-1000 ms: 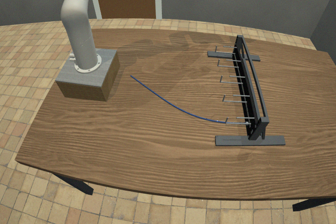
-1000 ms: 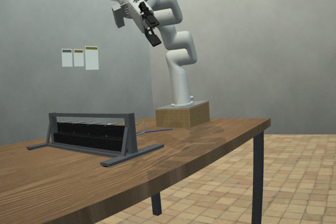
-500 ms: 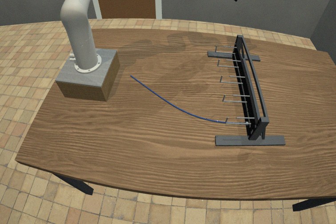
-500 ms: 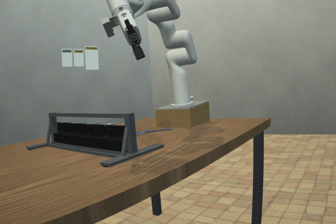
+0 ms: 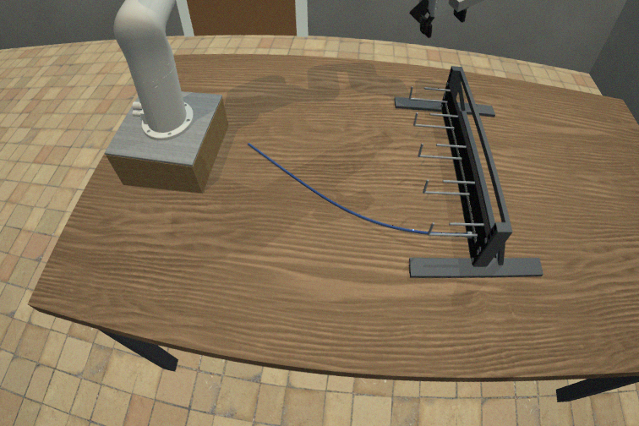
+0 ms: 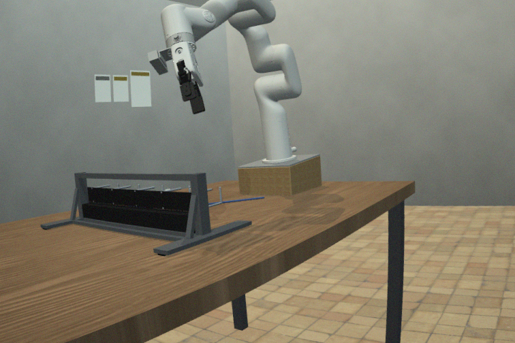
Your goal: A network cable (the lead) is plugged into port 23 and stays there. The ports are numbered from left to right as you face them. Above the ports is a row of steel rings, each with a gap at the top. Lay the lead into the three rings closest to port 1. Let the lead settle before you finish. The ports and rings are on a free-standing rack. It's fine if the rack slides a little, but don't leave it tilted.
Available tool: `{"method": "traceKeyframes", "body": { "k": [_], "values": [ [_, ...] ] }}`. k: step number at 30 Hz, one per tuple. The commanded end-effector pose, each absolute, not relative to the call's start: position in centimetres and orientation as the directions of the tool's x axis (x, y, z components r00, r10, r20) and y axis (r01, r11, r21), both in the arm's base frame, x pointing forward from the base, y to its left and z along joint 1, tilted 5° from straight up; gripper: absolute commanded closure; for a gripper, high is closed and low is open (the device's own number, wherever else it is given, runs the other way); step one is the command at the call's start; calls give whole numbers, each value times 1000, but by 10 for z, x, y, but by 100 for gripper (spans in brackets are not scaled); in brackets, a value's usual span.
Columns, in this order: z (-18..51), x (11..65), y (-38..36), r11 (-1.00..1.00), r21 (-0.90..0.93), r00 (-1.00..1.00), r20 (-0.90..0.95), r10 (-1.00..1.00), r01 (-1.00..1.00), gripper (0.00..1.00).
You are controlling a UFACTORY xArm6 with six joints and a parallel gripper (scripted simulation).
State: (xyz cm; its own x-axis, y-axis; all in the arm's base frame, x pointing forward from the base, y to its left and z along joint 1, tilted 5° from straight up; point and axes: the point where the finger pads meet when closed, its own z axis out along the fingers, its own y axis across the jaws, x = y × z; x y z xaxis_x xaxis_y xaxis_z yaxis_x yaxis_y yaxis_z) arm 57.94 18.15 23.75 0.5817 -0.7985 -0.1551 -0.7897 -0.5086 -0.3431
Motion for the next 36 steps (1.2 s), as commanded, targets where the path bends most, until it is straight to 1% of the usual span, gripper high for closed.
{"method": "traceKeyframes", "body": {
  "k": [1, 15, 17, 18, 32, 34, 36],
  "values": [
    [224, 558, 147, -500, -321, 557, -115, -822, -804, 0],
    [178, 489, 72, -493, -226, 513, -38, -858, -840, 0],
    [178, 489, 72, -493, -226, 513, -38, -858, -840, 0],
    [168, 472, 58, -491, -206, 506, -24, -862, -846, 0],
    [120, 386, 5, -490, -116, 490, 32, -871, -864, 0],
    [120, 386, 5, -490, -116, 490, 32, -871, -864, 0],
    [106, 360, -6, -490, -93, 489, 43, -872, -867, 0]
  ]
}}
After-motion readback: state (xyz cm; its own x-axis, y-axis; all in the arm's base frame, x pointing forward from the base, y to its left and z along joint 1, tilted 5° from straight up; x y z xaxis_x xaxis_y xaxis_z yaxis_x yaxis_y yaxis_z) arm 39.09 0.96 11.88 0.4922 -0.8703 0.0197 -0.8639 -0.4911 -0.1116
